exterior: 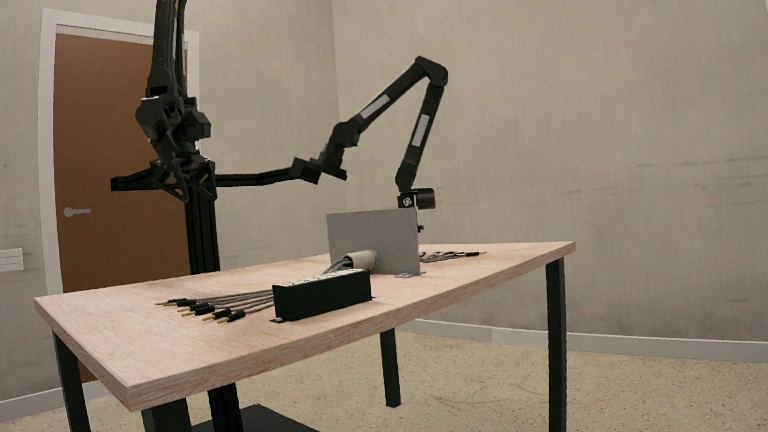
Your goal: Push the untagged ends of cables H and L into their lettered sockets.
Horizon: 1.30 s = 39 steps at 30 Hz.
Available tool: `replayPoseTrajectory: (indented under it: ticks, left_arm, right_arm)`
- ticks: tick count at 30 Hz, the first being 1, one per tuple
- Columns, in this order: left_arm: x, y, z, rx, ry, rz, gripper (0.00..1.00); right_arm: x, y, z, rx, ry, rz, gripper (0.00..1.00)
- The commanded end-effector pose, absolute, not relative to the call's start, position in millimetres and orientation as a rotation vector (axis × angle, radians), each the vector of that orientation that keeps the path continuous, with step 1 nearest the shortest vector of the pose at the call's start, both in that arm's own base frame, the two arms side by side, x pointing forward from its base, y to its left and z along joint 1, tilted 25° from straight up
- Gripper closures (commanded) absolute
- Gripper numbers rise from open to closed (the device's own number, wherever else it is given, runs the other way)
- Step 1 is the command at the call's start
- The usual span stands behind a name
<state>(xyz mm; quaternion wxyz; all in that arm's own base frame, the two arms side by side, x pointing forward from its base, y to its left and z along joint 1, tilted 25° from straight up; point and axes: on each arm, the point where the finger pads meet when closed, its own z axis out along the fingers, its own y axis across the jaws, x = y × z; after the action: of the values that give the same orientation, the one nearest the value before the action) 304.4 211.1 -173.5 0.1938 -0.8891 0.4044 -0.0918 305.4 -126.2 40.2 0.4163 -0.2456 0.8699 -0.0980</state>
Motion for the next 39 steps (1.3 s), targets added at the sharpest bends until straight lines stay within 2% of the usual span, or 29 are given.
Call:
replayPoseTrajectory:
  ticks: [1,39]
  left_arm:
    - [305.4,210.7,-171.4,-2.488,1.135,-0.264,0.94]
    - [310.8,267.9,-148.7,-2.454,1.106,-0.272,0.94]
  right_arm:
    - [309.1,-127.9,44.4,-0.612,2.17,-0.254,0.0]
    - [309.1,-127.9,44.4,-0.612,2.17,-0.254,0.0]
